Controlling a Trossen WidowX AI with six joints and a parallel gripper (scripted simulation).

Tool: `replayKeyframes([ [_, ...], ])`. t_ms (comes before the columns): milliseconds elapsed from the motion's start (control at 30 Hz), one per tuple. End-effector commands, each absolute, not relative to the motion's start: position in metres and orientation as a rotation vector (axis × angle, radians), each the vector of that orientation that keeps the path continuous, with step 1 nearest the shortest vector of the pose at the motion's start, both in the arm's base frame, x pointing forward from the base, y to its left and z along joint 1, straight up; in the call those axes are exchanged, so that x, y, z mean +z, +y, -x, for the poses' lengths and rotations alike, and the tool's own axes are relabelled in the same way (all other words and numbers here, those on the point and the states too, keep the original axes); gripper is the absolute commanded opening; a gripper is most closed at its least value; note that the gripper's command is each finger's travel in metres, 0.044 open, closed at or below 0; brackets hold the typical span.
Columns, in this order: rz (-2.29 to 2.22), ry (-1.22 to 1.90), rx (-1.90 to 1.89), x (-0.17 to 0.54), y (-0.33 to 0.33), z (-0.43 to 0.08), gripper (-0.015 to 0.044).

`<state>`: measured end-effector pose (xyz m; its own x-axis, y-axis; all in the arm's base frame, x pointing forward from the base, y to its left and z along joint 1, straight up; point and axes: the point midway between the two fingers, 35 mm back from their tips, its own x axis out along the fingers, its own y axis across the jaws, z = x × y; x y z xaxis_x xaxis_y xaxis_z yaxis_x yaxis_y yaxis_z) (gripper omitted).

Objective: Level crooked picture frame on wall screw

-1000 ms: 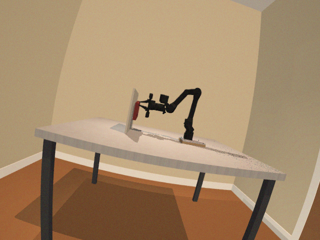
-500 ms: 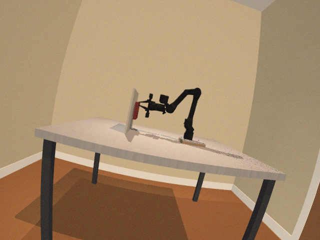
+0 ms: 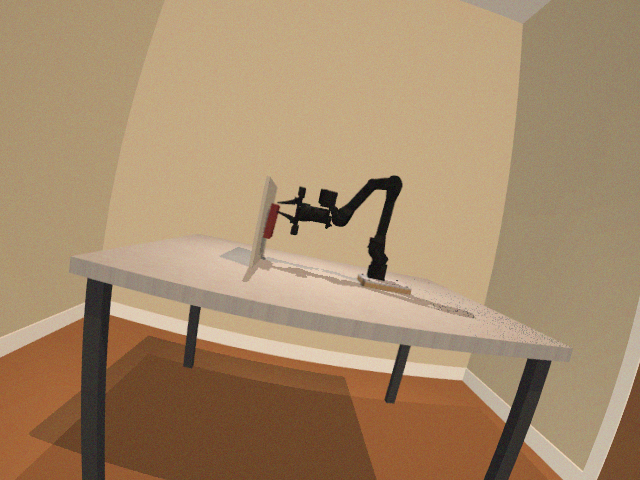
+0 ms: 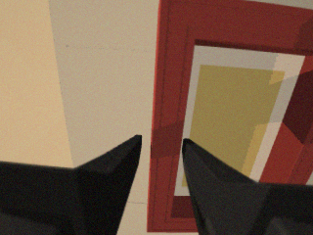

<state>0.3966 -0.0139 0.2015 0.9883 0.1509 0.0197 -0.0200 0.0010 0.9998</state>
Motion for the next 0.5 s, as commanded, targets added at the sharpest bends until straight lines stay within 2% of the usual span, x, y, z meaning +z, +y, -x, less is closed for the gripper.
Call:
replayKeyframes([
  [0,-1.562,0.104,0.134,0.201,-0.014,-0.397,0.0236],
  [33,-1.562,0.104,0.134,0.201,-0.014,-0.397,0.0260],
  [200,-1.552,0.103,0.134,0.203,-0.016,-0.390,0.0260],
  [467,-1.431,0.098,0.141,0.200,-0.029,-0.312,0.0260],
])
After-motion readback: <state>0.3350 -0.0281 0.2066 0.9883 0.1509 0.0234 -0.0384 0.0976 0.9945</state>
